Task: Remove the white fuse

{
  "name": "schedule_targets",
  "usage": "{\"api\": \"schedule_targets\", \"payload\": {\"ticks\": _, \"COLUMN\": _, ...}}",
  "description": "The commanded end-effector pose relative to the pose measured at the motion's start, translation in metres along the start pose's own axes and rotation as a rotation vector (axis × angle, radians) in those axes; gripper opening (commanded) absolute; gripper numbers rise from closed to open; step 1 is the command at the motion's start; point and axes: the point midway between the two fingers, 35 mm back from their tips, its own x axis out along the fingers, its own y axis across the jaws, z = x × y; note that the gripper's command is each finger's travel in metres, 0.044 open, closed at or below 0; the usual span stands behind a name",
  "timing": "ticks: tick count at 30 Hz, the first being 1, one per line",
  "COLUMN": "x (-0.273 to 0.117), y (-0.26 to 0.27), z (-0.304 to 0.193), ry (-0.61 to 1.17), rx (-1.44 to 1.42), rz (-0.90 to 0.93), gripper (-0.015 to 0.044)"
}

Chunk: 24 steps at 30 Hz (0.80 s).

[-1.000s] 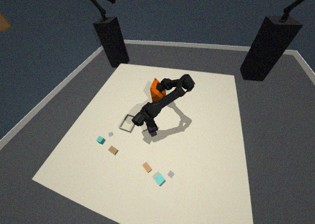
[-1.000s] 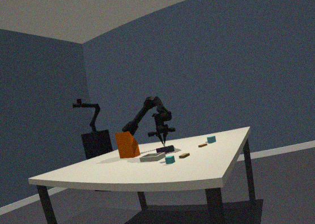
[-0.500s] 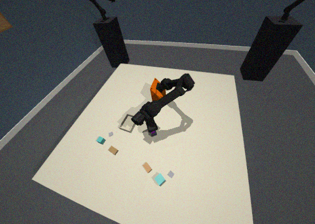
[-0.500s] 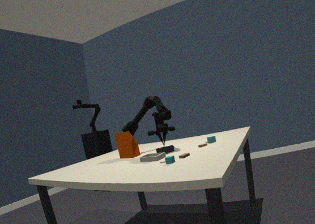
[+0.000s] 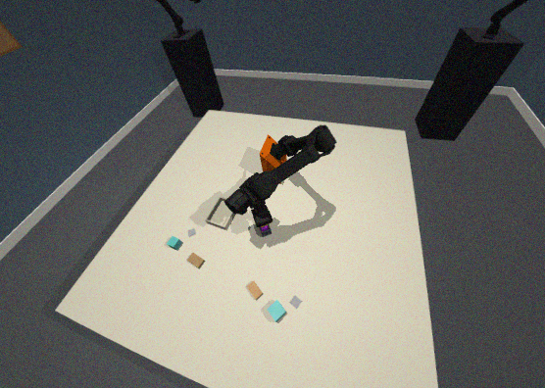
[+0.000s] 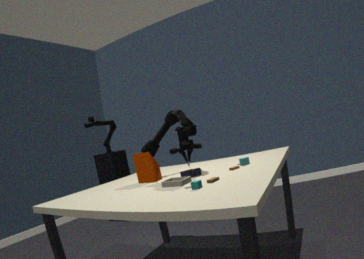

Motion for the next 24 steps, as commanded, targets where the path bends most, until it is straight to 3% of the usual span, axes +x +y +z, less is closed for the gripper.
{"api": "schedule_targets", "payload": {"ticks": 1, "x": -0.006, "y": 0.002, "z": 0.001, "ry": -0.008, "rx": -0.01, "rz": 0.0, "gripper": 0.0}}
{"api": "schedule_targets", "payload": {"ticks": 6, "x": -0.007, "y": 0.001, "z": 0.004, "ry": -0.009, "rx": -0.01, "rz": -0.001, "gripper": 0.0}}
{"api": "schedule_targets", "payload": {"ticks": 24, "x": -0.014, "y": -0.043, "z": 0.087, "ry": -0.025, "rx": -0.008, "rz": -0.008, "gripper": 0.0}}
